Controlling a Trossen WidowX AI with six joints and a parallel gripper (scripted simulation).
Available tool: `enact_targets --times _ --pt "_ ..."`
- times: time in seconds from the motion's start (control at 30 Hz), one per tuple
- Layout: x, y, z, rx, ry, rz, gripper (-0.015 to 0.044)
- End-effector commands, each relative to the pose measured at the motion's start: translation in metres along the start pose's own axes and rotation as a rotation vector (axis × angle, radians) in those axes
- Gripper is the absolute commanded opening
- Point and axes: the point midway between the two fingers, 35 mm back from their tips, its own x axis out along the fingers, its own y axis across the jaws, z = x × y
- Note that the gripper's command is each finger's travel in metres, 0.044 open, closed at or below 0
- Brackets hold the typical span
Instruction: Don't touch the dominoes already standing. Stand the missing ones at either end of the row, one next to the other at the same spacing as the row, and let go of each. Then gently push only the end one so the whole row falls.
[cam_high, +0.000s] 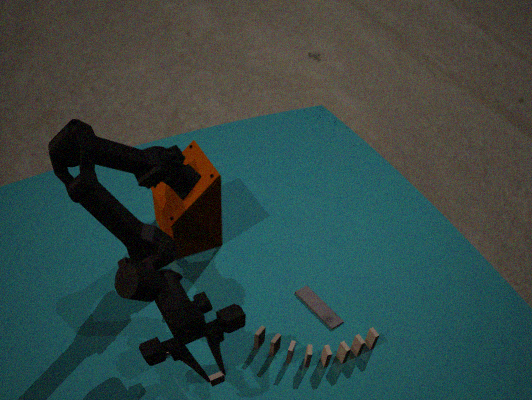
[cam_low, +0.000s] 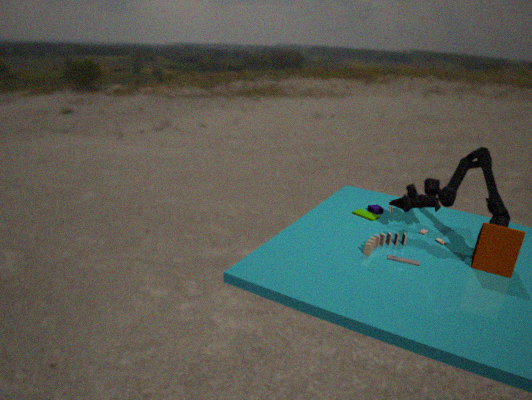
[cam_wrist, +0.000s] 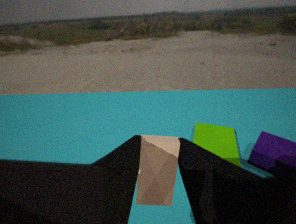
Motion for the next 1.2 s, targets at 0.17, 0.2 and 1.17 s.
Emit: enact_targets --times 0.17,0.2,1.17 --pt "-0.031 -0.001 0.011 -0.094 -0.128 -0.030 0.0107" --pt "-0.035 -0.001 0.013 -0.106 -0.143 -0.034 0.0107" --pt "-0.028 -0.008 -0.010 -0.134 -0.162 -0.037 0.0107"
